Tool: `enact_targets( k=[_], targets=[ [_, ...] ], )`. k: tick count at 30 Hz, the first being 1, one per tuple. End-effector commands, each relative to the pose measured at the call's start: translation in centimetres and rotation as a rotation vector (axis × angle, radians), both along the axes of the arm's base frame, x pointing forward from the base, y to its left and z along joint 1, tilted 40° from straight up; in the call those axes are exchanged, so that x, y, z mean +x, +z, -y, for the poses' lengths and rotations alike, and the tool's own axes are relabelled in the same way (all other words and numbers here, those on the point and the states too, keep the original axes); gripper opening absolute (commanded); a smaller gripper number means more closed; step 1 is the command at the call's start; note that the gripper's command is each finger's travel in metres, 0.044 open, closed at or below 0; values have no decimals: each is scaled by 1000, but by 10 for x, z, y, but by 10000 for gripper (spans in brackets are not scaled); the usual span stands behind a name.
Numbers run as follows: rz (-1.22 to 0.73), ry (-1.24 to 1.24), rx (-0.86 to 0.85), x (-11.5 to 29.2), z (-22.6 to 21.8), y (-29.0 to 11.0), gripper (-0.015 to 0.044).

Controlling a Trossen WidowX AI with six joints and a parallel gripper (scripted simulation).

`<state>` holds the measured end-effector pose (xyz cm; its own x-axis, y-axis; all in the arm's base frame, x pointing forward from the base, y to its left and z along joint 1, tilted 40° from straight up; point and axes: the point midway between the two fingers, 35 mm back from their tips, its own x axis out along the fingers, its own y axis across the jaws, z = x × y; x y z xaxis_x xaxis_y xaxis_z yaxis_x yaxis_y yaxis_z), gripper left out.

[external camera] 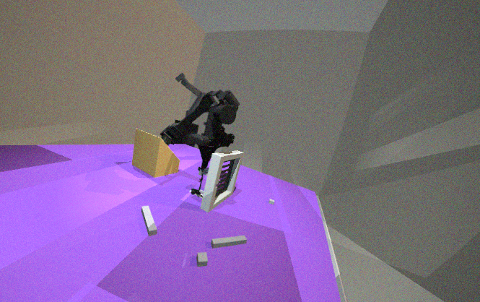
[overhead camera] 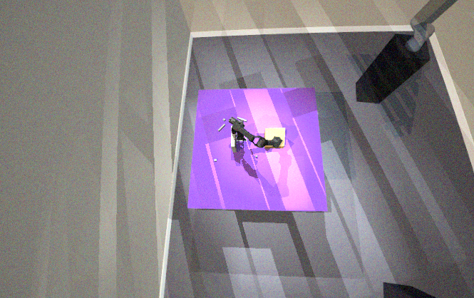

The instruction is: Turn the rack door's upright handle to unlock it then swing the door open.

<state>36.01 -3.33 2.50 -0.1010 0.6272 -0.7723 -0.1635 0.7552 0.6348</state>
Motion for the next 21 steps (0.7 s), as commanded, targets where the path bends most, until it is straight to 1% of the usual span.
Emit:
enact_targets(
  k=[1,4,6,21],
  targets=[
    [-6,-2,-1,-1,0,0,11],
    [-11,-8,-2,-1,0,0,11],
    [-52,-58,-9,-1,0,0,11],
    [-515,-629,-85,-1,0,0,11]
  ],
)
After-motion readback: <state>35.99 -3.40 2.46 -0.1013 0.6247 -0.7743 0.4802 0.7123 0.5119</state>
